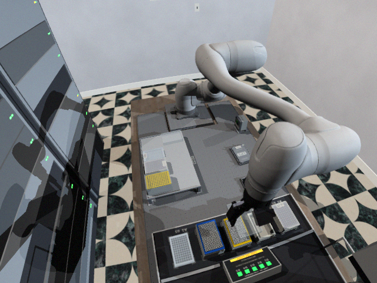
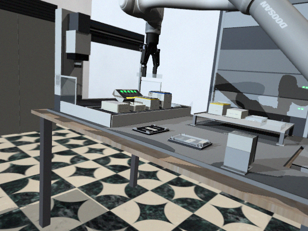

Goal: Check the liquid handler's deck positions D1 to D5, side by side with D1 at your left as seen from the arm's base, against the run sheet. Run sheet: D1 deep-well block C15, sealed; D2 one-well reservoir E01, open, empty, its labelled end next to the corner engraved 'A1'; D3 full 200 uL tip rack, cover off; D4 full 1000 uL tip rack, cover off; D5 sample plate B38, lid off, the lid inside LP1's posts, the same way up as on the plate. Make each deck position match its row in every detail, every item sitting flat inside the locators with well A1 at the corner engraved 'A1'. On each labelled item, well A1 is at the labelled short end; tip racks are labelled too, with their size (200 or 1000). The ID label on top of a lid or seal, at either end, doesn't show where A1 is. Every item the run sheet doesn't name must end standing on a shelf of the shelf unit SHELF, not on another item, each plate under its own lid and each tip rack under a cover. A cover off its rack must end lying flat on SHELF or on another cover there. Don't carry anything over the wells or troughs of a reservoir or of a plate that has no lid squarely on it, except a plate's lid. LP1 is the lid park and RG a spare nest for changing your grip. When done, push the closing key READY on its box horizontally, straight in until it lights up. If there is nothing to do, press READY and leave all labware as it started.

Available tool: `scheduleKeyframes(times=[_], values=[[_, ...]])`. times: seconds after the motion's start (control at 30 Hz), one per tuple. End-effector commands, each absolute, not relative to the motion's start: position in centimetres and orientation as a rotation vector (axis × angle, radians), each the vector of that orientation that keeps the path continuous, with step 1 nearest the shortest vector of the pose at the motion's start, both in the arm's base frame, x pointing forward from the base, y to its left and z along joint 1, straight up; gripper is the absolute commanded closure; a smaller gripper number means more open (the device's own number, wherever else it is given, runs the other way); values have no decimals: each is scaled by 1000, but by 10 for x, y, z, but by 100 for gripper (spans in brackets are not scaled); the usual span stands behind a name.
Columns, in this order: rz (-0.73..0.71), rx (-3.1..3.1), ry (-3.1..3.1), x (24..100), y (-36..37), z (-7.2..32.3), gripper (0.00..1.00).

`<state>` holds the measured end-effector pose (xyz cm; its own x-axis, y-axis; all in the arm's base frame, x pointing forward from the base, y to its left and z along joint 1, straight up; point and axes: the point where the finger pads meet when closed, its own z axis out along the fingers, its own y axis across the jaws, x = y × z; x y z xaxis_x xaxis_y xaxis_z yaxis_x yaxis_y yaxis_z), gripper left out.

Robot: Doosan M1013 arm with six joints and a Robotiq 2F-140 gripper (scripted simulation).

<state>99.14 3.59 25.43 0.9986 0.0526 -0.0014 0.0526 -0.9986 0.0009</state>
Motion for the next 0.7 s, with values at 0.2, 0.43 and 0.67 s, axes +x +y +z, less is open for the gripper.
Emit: scheduleKeyframes(times=[0.2, 0.43, 0.67], values=[[0, 3140, 83, 992, 36, 270, 90], [0, 3140, 83, 992, 36, 281, 90], [0, 3140, 83, 992, 36, 290, 90]])
